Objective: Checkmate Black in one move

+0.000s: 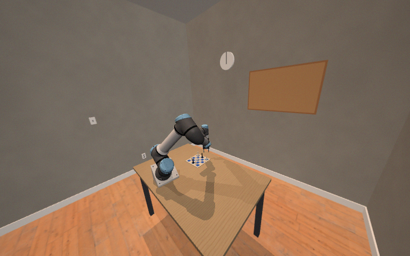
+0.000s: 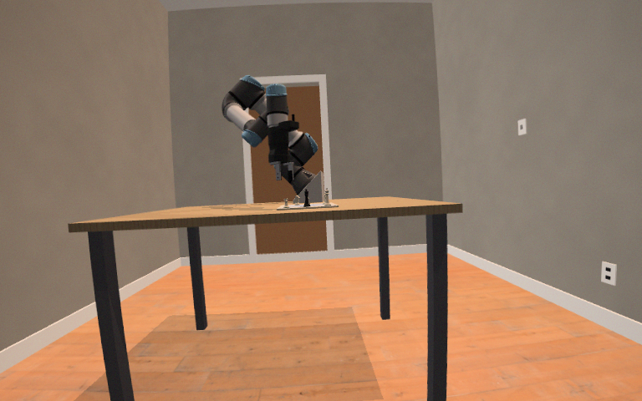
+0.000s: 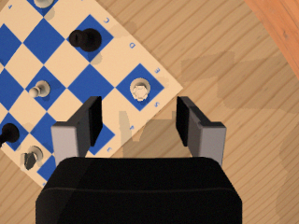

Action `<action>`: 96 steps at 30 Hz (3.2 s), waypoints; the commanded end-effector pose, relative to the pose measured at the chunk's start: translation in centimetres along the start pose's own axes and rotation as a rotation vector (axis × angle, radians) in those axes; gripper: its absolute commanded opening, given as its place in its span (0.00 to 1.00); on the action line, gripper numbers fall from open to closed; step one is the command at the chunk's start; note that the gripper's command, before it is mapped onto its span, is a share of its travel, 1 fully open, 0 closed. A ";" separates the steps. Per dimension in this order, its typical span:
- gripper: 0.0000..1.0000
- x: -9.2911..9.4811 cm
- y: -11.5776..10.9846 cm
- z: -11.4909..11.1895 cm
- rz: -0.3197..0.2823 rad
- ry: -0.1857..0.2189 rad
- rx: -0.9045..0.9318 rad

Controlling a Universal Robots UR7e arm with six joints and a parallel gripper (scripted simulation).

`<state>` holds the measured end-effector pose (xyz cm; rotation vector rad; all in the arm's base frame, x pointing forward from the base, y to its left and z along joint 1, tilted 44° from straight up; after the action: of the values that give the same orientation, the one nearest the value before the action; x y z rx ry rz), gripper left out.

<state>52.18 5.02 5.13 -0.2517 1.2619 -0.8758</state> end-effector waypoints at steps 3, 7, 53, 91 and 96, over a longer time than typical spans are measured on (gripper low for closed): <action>1.00 -0.1 0.0 0.0 0.001 -0.001 0.000; 1.00 -0.3 0.0 0.0 0.001 -0.001 0.000; 1.00 -7.7 0.0 0.0 0.001 -0.001 0.000; 1.00 -7.7 0.0 0.0 0.001 -0.001 0.000; 1.00 -7.7 0.0 0.0 0.001 -0.001 0.000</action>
<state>51.87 10.28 10.62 -0.2518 1.2619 -0.8758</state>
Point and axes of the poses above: the point where the finger pads meet when closed, its own x axis out along the fingers, its own z axis across the jaws, y = z × x, the point moved 1 cm from there along -x, back along the fingers, and after that the axes turned 9 degrees about -x, right-handed, at the moved point
